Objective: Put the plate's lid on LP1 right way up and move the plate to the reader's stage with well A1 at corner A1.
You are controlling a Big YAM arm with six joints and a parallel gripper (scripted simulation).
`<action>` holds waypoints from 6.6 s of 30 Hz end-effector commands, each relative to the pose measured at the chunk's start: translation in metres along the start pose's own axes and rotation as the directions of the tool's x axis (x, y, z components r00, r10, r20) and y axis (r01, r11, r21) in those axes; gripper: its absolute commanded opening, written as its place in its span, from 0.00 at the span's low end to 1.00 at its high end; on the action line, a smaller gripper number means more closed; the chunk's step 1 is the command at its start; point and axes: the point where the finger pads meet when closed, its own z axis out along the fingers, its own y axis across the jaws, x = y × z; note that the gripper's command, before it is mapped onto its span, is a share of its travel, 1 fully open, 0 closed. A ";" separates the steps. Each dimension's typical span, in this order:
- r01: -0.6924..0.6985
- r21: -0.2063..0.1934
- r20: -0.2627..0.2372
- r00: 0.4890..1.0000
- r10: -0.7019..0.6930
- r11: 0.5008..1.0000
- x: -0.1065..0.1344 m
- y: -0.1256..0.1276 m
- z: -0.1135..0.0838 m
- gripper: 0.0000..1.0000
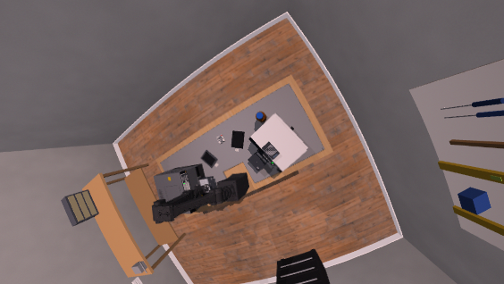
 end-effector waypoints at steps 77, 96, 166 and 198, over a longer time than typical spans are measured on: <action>-0.003 0.029 -0.004 1.000 0.003 1.000 0.000 -0.014 0.035 0.86; -0.002 0.029 -0.004 1.000 0.003 1.000 -0.001 -0.014 0.045 0.86; 0.000 0.014 -0.003 1.000 0.000 1.000 -0.005 -0.008 0.070 0.86; 0.000 0.011 -0.002 1.000 0.000 1.000 -0.006 -0.005 0.078 0.86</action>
